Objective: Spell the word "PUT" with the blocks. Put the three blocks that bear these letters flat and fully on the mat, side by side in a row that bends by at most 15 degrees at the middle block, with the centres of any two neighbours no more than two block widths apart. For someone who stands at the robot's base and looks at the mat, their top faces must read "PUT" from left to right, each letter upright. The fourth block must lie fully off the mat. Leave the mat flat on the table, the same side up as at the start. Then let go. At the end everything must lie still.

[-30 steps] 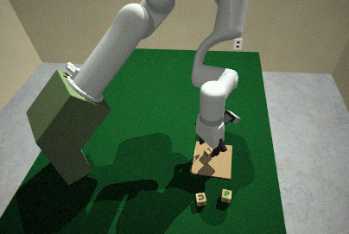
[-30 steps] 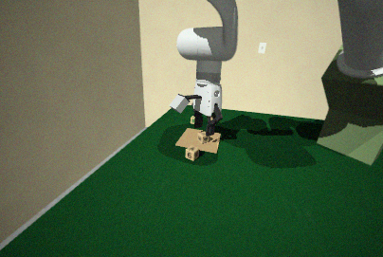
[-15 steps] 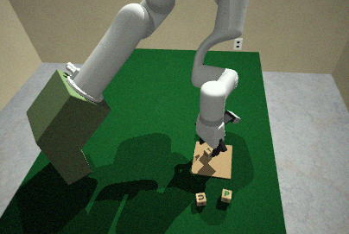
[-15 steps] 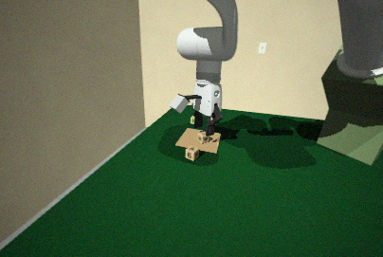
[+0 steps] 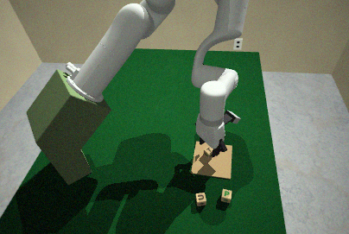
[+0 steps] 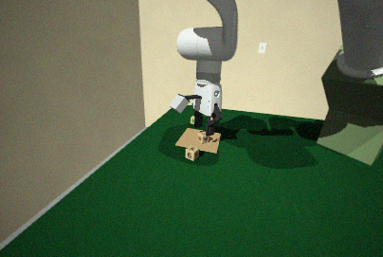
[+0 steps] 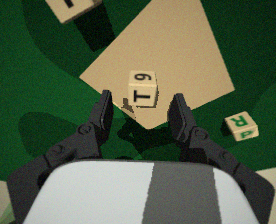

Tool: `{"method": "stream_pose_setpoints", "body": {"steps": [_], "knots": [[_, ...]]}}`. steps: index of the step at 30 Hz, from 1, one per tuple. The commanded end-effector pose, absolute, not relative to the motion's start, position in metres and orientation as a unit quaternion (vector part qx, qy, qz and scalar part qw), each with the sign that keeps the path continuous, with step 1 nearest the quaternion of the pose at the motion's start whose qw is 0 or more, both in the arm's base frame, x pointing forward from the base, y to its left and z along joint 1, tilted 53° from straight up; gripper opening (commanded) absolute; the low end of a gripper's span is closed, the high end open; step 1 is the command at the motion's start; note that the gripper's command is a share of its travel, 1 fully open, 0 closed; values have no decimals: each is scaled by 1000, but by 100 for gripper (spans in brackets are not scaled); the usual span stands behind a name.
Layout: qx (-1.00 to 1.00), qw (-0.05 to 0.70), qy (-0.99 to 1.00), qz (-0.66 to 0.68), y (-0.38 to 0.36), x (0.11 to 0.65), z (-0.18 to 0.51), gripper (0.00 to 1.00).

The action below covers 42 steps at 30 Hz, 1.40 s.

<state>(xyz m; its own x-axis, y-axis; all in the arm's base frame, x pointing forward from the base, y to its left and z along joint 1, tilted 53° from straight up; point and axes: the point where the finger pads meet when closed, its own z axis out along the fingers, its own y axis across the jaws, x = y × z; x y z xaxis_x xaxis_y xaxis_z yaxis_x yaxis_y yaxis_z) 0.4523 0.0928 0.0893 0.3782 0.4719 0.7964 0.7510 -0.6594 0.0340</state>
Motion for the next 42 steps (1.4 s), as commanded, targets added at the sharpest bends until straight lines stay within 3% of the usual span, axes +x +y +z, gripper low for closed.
{"method": "stream_pose_setpoints", "body": {"steps": [1,42], "knots": [[-813,169,-376,-412,92,453,90,69],[-813,169,-376,-412,112,471,69,69]]}}
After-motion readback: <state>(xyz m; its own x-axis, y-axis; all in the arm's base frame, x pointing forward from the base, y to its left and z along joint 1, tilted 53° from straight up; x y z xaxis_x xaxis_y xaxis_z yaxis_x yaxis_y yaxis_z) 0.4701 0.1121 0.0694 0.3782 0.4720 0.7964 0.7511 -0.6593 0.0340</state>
